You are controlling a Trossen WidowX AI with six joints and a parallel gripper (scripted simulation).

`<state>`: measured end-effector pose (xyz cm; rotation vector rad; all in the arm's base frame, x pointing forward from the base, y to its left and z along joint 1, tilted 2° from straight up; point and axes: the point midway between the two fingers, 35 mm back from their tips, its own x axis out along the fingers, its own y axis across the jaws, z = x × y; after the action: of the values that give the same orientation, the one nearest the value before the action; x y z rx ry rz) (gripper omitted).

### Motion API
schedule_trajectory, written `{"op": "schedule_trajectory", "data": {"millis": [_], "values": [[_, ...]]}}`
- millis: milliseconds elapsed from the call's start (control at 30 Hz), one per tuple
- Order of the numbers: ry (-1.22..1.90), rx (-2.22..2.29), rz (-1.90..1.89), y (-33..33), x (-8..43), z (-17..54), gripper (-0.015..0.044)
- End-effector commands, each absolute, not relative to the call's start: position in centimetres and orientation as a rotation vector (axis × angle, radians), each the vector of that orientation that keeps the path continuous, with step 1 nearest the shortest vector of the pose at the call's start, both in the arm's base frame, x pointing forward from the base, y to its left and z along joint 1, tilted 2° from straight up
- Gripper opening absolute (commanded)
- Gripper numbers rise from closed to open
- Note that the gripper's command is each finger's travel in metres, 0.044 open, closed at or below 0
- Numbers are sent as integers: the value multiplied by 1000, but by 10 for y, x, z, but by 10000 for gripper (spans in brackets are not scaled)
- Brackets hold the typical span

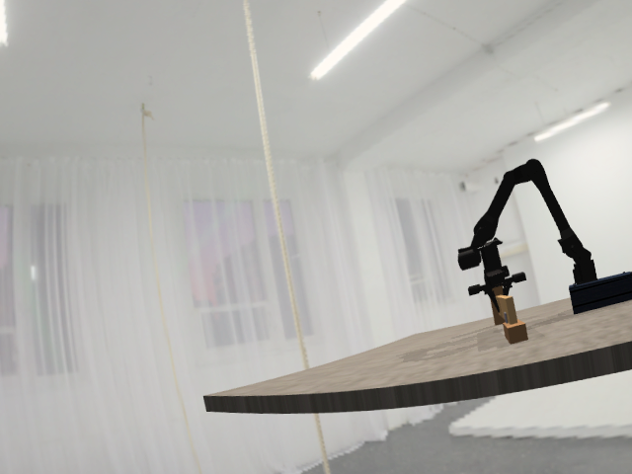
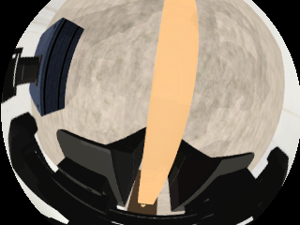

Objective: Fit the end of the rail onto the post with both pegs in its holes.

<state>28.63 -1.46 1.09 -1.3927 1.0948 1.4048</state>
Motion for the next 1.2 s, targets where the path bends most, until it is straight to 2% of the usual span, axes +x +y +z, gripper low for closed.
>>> {"op": "schedule_trajectory", "data": {"millis": [0, 1167], "values": [[1088, -1396, 1398, -14, 287, 14, 0], [1089, -1396, 1398, -21, 288, 12, 0]]}}
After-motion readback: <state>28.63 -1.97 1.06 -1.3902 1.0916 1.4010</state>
